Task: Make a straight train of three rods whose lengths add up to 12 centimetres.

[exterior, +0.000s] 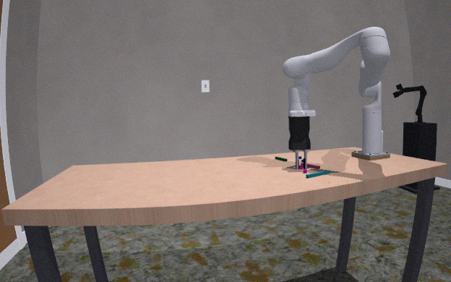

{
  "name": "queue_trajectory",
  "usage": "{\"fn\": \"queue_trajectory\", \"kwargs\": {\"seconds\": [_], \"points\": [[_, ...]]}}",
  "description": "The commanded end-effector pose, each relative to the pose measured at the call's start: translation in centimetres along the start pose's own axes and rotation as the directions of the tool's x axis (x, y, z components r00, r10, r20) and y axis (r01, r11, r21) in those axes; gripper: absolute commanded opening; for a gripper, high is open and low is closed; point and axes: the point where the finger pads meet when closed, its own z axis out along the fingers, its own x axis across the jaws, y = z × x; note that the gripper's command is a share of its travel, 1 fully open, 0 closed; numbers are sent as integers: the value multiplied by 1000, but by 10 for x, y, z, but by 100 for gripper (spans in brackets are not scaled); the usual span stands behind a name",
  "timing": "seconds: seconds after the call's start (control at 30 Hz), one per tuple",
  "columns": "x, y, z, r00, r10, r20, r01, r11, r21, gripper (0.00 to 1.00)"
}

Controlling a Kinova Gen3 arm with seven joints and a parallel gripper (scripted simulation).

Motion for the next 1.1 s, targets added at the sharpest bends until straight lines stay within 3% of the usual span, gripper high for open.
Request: {"fn": "queue_trajectory", "kwargs": {"seconds": [0.0, 0.23, 0.27, 1.07], "points": [[0, 0, -1, 1000, 0, -1, 0, 1000, 1, 54], [0, 0, -1, 1000, 0, -1, 0, 1000, 1, 54], [0, 0, -1, 1000, 0, -1, 0, 1000, 1, 24], [0, 0, -1, 1000, 0, -1, 0, 1000, 1, 24]]}}
